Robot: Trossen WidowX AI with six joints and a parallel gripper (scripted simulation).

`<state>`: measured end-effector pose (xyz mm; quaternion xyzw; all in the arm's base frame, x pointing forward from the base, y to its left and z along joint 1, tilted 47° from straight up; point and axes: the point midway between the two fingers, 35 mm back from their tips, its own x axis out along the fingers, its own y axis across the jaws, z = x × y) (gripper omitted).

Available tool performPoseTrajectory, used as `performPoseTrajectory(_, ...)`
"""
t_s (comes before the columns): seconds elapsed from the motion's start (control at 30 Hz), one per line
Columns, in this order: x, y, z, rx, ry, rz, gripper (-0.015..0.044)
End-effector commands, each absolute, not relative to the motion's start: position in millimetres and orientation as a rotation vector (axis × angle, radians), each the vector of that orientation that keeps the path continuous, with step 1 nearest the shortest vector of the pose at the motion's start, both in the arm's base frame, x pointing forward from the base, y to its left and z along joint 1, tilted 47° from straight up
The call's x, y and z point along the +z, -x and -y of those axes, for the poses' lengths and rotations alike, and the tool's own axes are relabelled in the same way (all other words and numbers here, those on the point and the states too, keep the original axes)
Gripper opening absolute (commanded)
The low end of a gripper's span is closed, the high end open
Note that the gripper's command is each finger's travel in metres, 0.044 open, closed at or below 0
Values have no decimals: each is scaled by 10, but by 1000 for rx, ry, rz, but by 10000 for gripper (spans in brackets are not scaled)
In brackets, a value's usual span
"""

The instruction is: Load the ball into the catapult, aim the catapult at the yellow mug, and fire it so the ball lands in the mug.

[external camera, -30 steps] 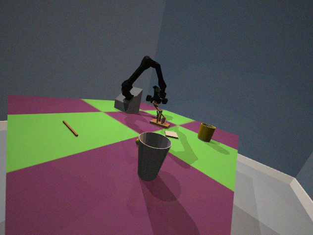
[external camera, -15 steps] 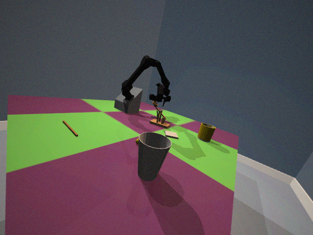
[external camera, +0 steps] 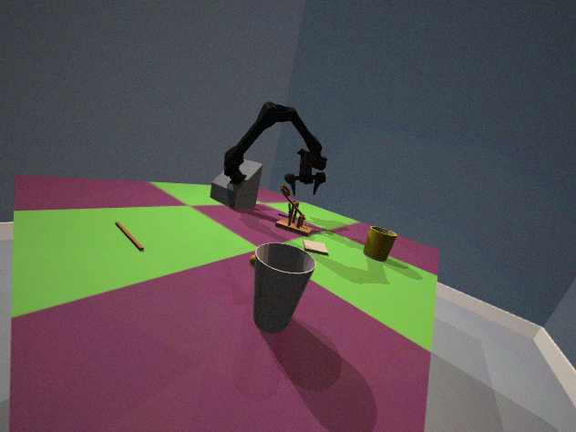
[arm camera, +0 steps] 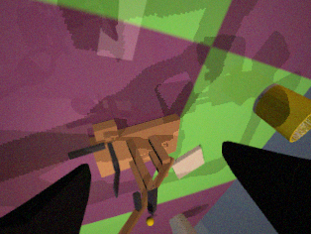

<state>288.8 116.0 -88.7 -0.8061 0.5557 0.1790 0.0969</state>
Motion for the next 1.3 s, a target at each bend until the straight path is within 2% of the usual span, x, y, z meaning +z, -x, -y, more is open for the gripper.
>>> performPoseTrajectory(0.0, -886, -3045, -1236, 484, 2268, -1622, 440)
performPoseTrajectory(0.7, -617, -4155, -1602, 197, 1603, -1415, 440)
performPoseTrajectory(1.27, -76, -4979, -1576, 1, 1157, -1225, 440)
